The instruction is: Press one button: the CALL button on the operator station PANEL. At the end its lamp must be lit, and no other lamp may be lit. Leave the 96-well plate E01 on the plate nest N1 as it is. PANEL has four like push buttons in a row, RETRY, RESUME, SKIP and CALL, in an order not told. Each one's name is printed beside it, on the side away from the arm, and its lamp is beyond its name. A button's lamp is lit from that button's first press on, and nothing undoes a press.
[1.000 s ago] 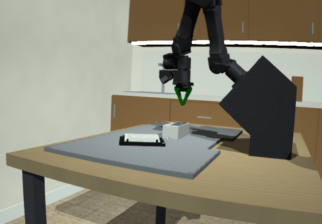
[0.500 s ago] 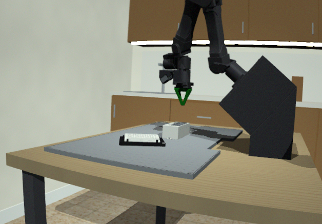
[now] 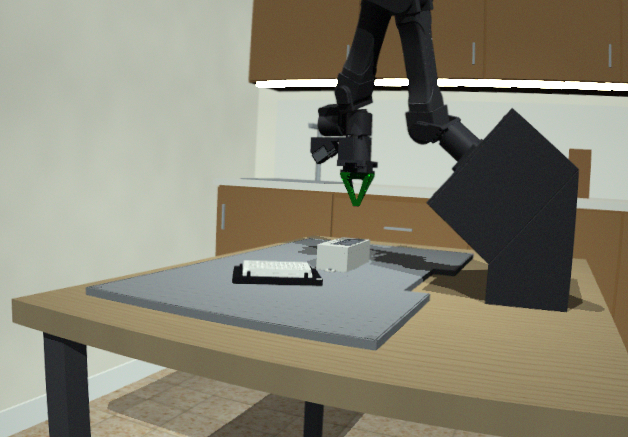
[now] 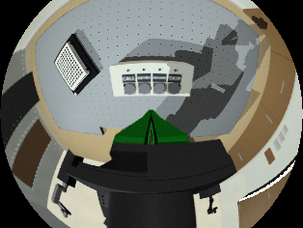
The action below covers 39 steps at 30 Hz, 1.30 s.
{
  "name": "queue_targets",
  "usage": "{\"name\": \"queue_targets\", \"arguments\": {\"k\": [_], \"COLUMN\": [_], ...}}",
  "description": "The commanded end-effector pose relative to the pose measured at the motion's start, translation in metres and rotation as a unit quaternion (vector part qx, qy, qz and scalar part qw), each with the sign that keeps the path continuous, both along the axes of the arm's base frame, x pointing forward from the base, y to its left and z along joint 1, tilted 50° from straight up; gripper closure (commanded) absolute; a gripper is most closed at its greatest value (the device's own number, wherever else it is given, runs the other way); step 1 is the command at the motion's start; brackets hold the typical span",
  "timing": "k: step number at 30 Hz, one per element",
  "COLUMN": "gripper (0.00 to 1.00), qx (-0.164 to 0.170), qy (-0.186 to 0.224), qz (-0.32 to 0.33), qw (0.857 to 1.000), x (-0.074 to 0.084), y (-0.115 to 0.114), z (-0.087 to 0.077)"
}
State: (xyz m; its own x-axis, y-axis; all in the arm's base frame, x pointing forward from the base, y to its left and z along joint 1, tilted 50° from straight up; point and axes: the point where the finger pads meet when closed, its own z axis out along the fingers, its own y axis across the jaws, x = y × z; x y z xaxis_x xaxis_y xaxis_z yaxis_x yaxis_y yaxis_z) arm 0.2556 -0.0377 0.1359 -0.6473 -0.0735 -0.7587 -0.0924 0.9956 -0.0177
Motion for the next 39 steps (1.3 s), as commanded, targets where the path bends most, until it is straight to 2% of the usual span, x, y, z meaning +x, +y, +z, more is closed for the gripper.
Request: {"name": "queue_targets", "arguments": {"k": [1, 4, 6, 8, 9, 12, 13, 16, 19, 21, 25, 26, 29, 31, 34, 35, 39], "gripper": [1.0, 1.0, 1.0, 1.0, 1.0, 1.0, 1.0, 1.0, 1.0, 1.0, 1.0, 1.0, 1.0, 1.0, 1.0, 1.0, 1.0], "qx": [0.003, 0.0, 0.002, 0.002, -0.006, 0.002, 0.002, 0.0, 0.002, 0.0, 0.002, -0.003, 0.001, 0.002, -0.002, -0.007, -0.004], "qy": [0.004, -0.003, 0.004, 0.004, -0.02, 0.003, 0.004, -0.003, 0.003, -0.002, 0.003, -0.014, 0.002, 0.004, -0.009, -0.027, -0.019], "qz": [-0.001, -0.001, -0.001, -0.001, -0.002, -0.001, -0.001, -0.001, -0.001, -0.001, -0.001, -0.004, -0.001, -0.001, -0.006, -0.006, -0.005], "qw": [1.0, 1.0, 1.0, 1.0, 1.0, 1.0, 1.0, 1.0, 1.0, 1.0, 1.0, 1.0, 1.0, 1.0, 1.0, 1.0, 1.0], "x": [0.004, 0.01, 0.01, 0.01, 0.019, 0.016, 0.016, 0.023, 0.024, 0.028, 0.029, 0.037, 0.034, 0.036, 0.043, 0.043, 0.043], "y": [0.001, 0.0, 0.001, 0.001, -0.002, 0.002, 0.002, 0.002, 0.003, 0.002, 0.003, -0.001, 0.003, 0.004, -0.001, -0.001, -0.001], "z": [-0.009, -0.006, -0.014, -0.014, 0.005, -0.018, -0.019, -0.017, -0.026, -0.023, -0.029, -0.016, -0.033, -0.037, -0.026, -0.016, -0.021]}}
